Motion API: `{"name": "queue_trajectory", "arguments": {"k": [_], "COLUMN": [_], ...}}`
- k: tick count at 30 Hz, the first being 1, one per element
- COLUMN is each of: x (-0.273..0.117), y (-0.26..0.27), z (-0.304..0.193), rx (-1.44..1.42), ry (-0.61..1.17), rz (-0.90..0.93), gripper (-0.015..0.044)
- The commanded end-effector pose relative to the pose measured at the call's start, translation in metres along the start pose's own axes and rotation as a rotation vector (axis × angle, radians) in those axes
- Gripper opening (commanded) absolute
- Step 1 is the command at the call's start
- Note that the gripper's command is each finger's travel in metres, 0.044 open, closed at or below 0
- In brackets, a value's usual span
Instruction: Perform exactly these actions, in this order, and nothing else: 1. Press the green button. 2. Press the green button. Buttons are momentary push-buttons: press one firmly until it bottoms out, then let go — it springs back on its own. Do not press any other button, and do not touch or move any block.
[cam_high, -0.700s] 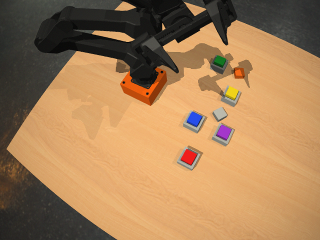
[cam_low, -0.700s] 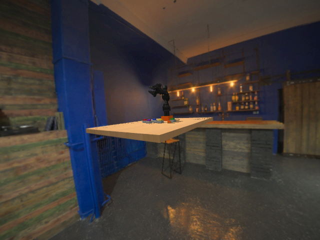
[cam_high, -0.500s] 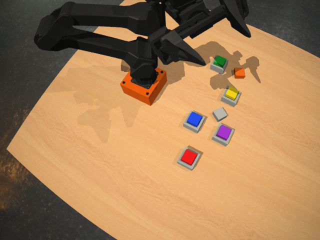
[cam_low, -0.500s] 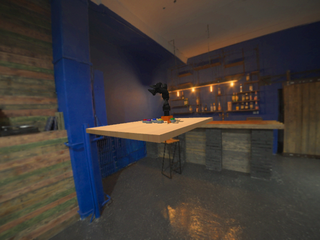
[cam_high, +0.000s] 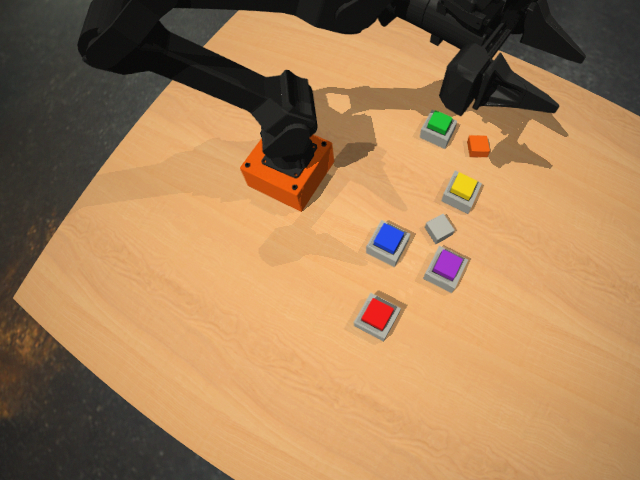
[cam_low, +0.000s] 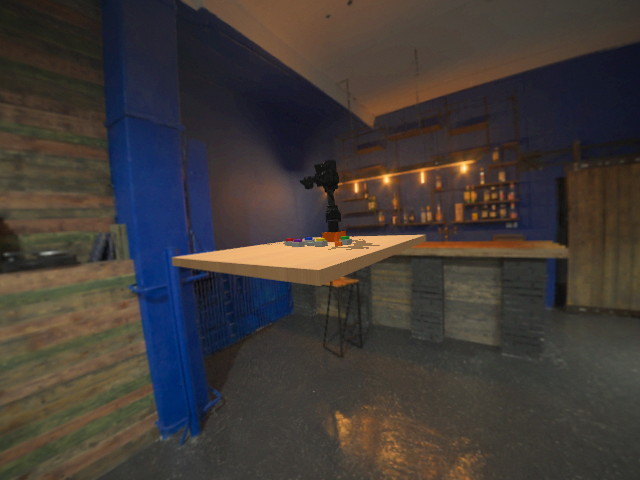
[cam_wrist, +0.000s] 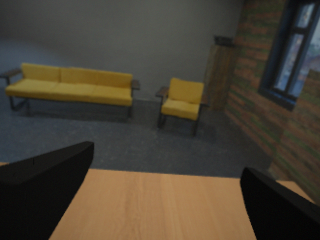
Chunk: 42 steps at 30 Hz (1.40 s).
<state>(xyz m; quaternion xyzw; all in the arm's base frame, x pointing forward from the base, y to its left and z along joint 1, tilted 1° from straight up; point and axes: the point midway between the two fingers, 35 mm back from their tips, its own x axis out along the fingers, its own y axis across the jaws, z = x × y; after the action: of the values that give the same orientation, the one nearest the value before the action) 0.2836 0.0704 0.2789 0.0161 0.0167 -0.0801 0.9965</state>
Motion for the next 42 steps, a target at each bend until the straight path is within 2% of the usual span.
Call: {"name": "queue_trajectory", "arguments": {"k": [1,11,20,36,42], "x": [0.004,-0.04,-0.112,-0.114,-0.11], "y": [0.058,0.091,0.087,0.087,0.086], "z": [-0.06,-0.138,-0.174,-0.174,-0.234], "rx": [-0.06,-0.093,-0.112,-0.113,-0.113], "ry": [0.361,0.933,1.493,1.508,1.508], "rz": [0.2,0.281,0.103,0.095,0.094], "gripper": [0.04,0.04,0.04,0.04,0.0242]}}
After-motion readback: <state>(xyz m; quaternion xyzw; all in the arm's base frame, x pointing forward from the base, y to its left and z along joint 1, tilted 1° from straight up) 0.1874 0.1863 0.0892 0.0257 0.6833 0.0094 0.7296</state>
